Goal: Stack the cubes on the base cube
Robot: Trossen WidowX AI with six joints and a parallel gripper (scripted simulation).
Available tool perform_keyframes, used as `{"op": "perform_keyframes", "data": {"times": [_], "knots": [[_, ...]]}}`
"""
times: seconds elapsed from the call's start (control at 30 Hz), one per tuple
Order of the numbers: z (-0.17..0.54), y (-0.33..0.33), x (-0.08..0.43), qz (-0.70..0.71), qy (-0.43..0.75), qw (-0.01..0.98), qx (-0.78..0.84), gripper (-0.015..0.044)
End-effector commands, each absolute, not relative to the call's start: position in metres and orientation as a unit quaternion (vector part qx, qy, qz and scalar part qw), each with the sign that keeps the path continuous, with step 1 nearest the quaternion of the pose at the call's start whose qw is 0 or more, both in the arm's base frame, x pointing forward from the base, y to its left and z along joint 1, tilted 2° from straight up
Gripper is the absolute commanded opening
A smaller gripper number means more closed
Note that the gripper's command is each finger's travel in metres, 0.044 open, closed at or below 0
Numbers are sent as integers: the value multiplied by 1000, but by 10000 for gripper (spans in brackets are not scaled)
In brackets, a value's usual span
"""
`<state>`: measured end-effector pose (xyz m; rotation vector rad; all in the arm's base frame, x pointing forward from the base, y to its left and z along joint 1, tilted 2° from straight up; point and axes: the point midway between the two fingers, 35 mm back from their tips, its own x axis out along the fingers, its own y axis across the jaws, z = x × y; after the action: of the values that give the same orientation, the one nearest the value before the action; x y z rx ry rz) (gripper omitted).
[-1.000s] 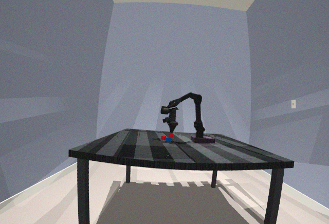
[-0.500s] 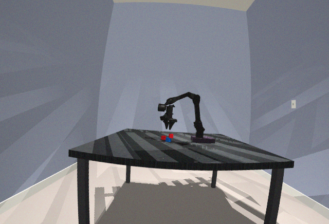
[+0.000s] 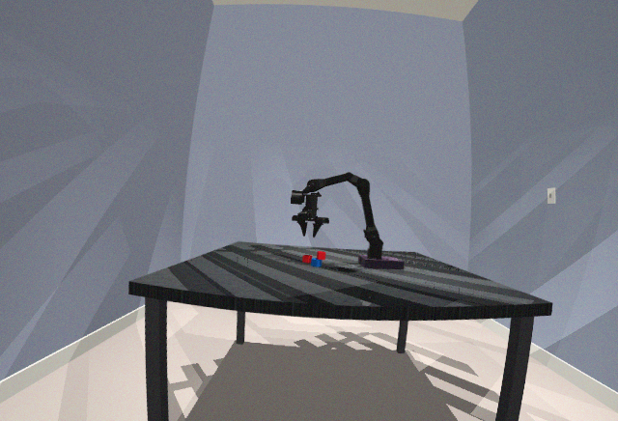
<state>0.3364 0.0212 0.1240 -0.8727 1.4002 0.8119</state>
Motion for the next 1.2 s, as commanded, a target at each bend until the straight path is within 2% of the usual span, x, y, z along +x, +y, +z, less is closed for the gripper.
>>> {"op": "perform_keyframes", "data": {"times": [0.0,0.27,1.17], "knots": [[122,20,338,359,604,599,-385,265],[63,18,338,359,604,599,-385,265],[24,16,339,359,604,599,-385,265]]}}
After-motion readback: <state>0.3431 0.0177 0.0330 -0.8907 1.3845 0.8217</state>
